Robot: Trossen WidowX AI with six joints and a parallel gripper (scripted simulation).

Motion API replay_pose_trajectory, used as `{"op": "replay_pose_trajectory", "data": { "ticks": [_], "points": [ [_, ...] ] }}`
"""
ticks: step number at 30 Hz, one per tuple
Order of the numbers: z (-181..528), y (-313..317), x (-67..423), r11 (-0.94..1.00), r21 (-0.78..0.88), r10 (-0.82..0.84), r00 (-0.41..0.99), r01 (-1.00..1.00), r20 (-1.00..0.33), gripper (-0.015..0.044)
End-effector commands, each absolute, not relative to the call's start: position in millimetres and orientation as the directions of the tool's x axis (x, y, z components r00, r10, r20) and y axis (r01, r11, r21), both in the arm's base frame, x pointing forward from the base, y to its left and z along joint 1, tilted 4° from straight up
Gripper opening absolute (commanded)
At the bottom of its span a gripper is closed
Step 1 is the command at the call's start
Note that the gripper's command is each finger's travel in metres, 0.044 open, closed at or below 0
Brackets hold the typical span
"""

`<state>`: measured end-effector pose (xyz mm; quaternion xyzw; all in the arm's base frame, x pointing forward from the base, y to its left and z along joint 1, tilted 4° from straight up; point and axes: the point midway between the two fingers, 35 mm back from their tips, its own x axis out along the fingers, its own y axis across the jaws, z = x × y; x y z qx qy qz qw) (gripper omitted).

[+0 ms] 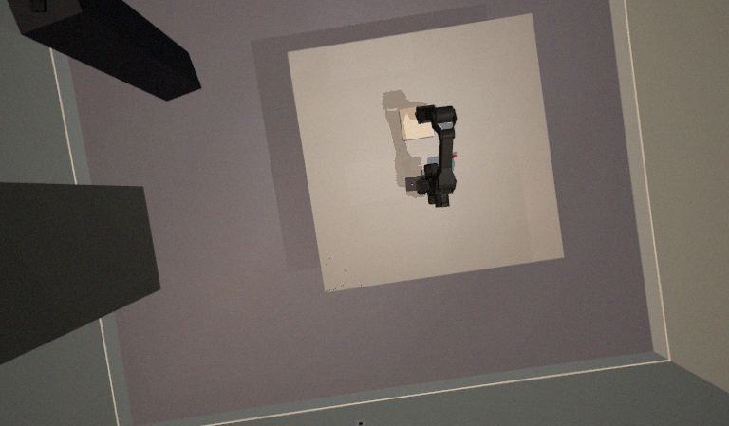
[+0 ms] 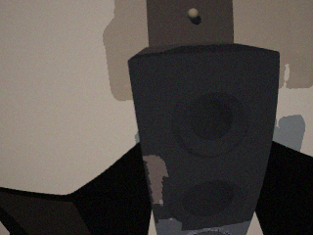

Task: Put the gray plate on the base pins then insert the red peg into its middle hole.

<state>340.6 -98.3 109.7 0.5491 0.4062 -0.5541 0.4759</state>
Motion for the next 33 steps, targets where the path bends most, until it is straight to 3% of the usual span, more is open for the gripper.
{"op": "replay_pose_trajectory", "data": {
  "ticks": [1, 33],
  "points": [
    [103, -110, 335, -0.231, 0.071, -0.078, 0.054, 0.970, -0.996, 0.0000],
    [91, -135, 322, -0.271, 0.073, -0.081, 0.053, 0.960, -0.995, 0.0000]
  ]
}}
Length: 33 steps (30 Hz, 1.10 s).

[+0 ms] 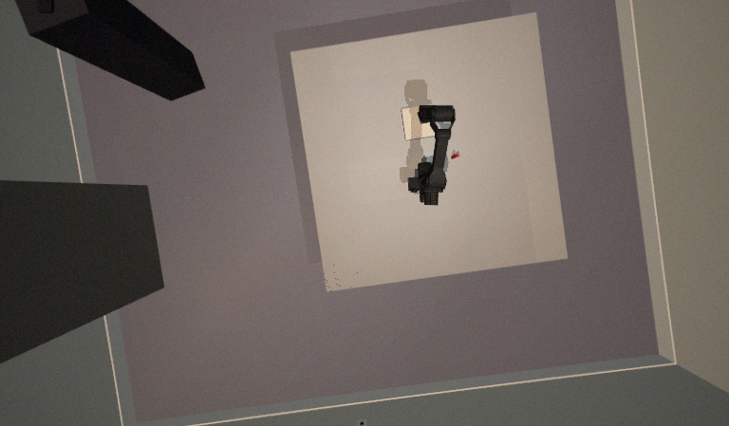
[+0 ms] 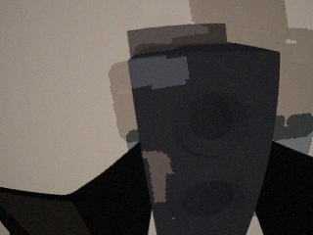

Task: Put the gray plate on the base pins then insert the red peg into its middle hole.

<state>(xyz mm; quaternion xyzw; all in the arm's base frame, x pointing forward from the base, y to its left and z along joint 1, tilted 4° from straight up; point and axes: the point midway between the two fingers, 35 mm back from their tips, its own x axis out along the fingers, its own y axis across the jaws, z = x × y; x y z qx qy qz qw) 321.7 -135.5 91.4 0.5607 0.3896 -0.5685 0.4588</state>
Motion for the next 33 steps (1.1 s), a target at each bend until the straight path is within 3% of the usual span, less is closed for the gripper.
{"op": "replay_pose_trajectory", "data": {
  "ticks": [1, 33],
  "points": [
    [91, -134, 322, -0.271, 0.073, -0.081, 0.053, 0.960, -0.995, 0.0000],
    [57, -138, 325, -0.275, 0.077, -0.087, 0.055, 0.958, -0.995, 0.0000]
  ]
}}
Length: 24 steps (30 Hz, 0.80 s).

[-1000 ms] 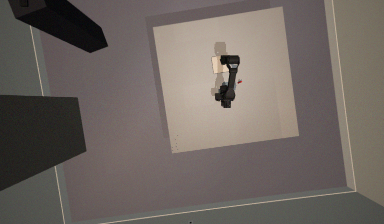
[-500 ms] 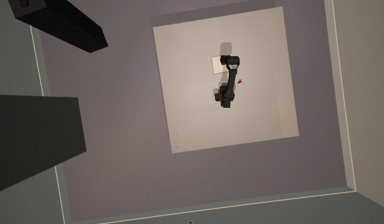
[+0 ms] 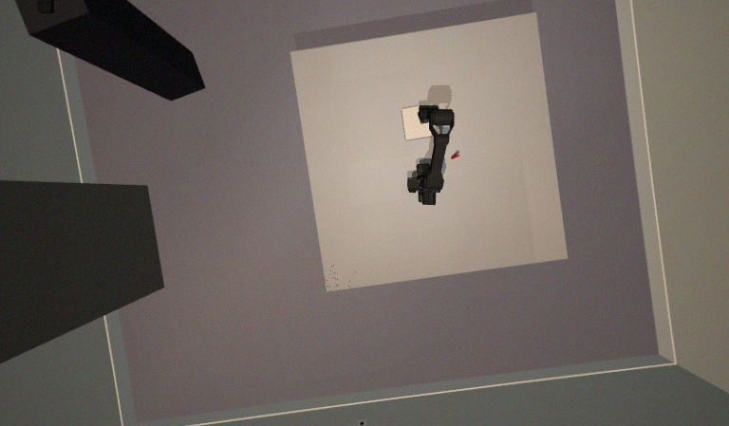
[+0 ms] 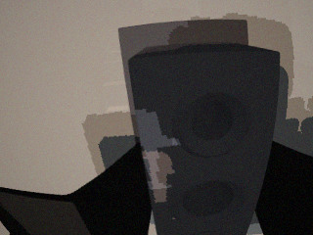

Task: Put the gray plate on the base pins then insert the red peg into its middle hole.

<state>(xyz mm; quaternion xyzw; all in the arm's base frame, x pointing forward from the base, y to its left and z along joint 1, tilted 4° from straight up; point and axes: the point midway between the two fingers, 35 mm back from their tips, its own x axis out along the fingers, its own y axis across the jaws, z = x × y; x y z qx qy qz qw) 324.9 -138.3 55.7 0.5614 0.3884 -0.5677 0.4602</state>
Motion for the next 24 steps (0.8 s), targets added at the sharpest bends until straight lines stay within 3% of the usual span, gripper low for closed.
{"op": "replay_pose_trajectory", "data": {
  "ticks": [1, 6, 22, 24],
  "points": [
    [56.6, -138.4, 325.1, -0.275, 0.077, -0.087, 0.055, 0.958, -0.995, 0.0000],
    [56.6, -138.4, 325.1, -0.275, 0.077, -0.087, 0.055, 0.958, -0.995, 0.0000],
    [56.6, -138.4, 325.1, -0.275, 0.077, -0.087, 0.055, 0.958, -0.995, 0.0420],
    [56.6, -138.4, 325.1, -0.275, 0.077, -0.087, 0.055, 0.958, -0.995, 0.0440]
  ]
}}
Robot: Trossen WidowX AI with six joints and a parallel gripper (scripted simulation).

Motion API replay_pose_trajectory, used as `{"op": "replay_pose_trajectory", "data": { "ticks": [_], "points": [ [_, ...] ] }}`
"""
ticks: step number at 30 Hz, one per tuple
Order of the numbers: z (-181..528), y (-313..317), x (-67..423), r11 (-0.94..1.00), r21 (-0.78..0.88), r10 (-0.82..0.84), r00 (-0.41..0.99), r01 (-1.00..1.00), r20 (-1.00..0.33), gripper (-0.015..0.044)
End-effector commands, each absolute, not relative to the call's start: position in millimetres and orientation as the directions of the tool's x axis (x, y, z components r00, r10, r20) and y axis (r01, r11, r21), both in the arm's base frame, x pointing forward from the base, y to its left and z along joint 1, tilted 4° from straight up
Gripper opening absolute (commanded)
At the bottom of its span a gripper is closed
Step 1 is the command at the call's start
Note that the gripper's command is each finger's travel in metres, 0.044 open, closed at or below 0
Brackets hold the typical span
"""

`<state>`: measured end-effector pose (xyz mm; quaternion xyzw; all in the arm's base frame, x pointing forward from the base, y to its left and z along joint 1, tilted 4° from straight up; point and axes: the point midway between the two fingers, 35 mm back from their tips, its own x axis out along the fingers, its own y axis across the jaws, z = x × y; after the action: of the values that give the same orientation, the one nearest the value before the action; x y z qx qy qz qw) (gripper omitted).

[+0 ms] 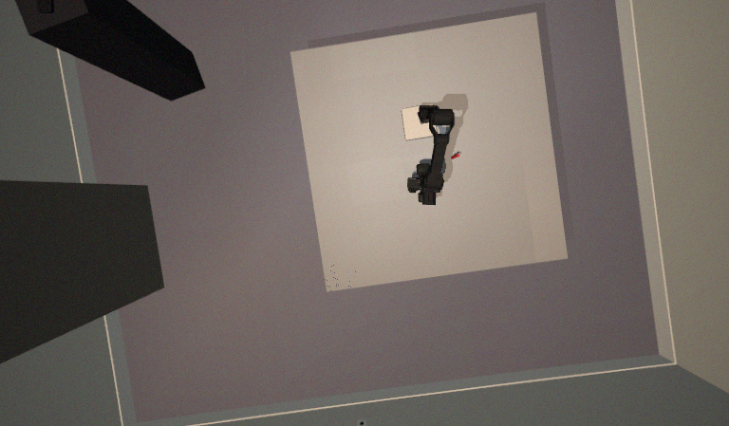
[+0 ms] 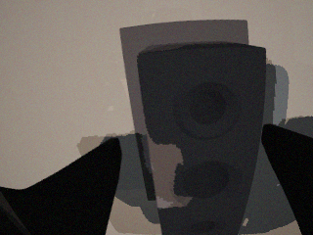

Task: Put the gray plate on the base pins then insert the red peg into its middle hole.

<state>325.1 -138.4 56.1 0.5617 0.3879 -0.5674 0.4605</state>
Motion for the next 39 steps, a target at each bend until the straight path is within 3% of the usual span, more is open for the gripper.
{"op": "replay_pose_trajectory", "data": {
  "ticks": [1, 8, 16, 24, 31, 39],
  "points": [
    [57, -138, 325, -0.275, 0.077, -0.087, 0.055, 0.958, -0.995, 0.0440],
    [59, -138, 325, -0.275, 0.077, -0.087, 0.055, 0.958, -0.995, 0.0440],
    [163, -131, 322, -0.271, 0.074, -0.081, 0.053, 0.960, -0.995, 0.0440],
    [173, -128, 323, -0.265, 0.073, -0.081, 0.053, 0.961, -0.995, 0.0440],
    [165, -27, 311, -0.043, 0.054, -0.066, 0.051, 0.998, -0.996, 0.0440],
    [150, 72, 258, 0.236, 0.031, -0.059, 0.046, 0.971, -0.997, 0.0440]
  ]
}}
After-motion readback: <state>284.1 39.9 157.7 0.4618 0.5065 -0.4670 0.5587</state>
